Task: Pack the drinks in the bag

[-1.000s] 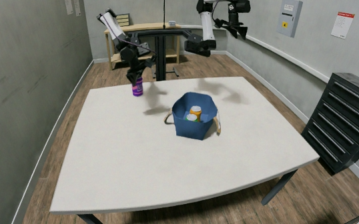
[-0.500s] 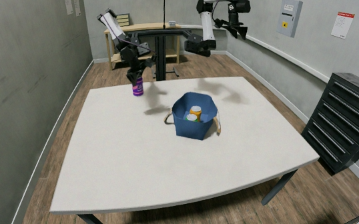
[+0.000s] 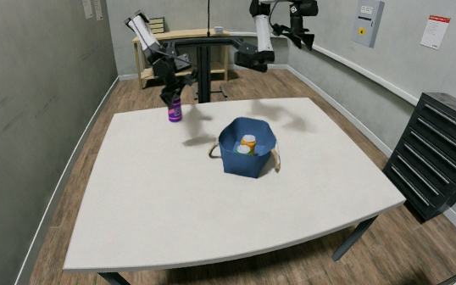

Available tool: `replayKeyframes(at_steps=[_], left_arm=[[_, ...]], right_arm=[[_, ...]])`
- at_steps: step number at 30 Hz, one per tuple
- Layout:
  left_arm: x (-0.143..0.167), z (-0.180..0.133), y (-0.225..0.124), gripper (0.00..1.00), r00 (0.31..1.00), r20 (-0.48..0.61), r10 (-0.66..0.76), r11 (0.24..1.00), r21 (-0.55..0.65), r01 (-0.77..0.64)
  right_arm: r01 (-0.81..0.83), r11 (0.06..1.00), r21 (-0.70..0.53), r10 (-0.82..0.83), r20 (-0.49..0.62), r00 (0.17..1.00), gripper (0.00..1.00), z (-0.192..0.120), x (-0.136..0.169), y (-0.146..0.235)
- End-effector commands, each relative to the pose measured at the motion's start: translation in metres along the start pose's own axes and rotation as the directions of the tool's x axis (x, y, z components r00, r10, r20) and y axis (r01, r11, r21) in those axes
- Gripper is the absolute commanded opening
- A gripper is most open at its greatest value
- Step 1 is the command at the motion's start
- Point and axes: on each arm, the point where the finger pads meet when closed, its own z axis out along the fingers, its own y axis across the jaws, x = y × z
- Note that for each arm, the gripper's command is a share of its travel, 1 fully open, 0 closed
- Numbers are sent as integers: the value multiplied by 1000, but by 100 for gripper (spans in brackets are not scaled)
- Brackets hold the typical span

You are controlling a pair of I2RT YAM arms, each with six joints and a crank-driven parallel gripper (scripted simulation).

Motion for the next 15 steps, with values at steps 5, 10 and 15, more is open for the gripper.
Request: replayKeyframes(at_steps=[5, 10, 15], left_arm=[[0, -16, 2, 100, 1000, -7, -22, 999, -46, 22], [0, -16, 2, 100, 1000, -7, -22, 999, -46, 22], [0, -16, 2, 100, 1000, -7, -22, 999, -46, 22]], right_arm=[[-47, 995, 84, 47, 2, 999, 74, 7, -16, -11], [-59, 993, 99, 57, 23, 998, 74, 13, -36, -14], [-29, 997, 67, 26, 41, 999, 74, 16, -51, -14]])
